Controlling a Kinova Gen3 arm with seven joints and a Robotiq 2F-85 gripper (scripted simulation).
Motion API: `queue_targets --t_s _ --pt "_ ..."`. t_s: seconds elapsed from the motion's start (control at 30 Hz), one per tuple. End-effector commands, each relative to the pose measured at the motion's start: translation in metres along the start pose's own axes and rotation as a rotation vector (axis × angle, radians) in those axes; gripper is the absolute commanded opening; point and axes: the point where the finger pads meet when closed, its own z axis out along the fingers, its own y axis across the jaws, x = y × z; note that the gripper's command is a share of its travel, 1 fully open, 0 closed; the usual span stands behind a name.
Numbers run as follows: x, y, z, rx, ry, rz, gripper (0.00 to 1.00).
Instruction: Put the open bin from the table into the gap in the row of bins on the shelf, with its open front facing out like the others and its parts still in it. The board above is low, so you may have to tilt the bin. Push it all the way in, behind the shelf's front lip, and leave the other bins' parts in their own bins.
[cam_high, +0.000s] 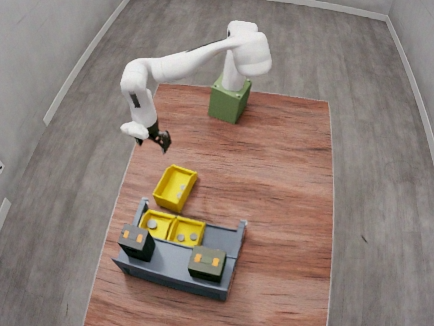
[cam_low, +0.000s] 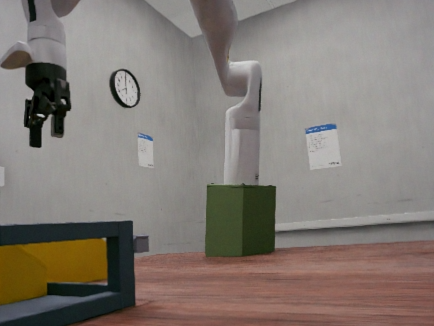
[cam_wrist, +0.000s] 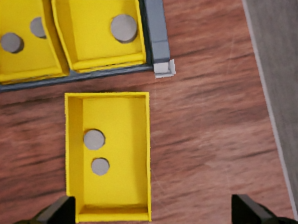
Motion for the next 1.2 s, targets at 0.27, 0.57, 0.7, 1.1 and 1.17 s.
queue_targets --t_s 0.27,0.57,0.7,1.1,1.17 --pt "-0.0003 -0.0025 -0.0008 0.0 0.002 0.0 1.0" --pt "-0.0003 -0.0025 -0.0008 0.0 0.002 0.0 1.0" --pt "-0.0006 -0.0035 -0.0008 0.0 0.002 0.0 1.0" --pt "-0.0007 -0.0038 -0.0008 0.0 0.002 0.0 1.0" --pt "-0.0008 -0.0041 0.0008 0.0 0.002 0.0 1.0"
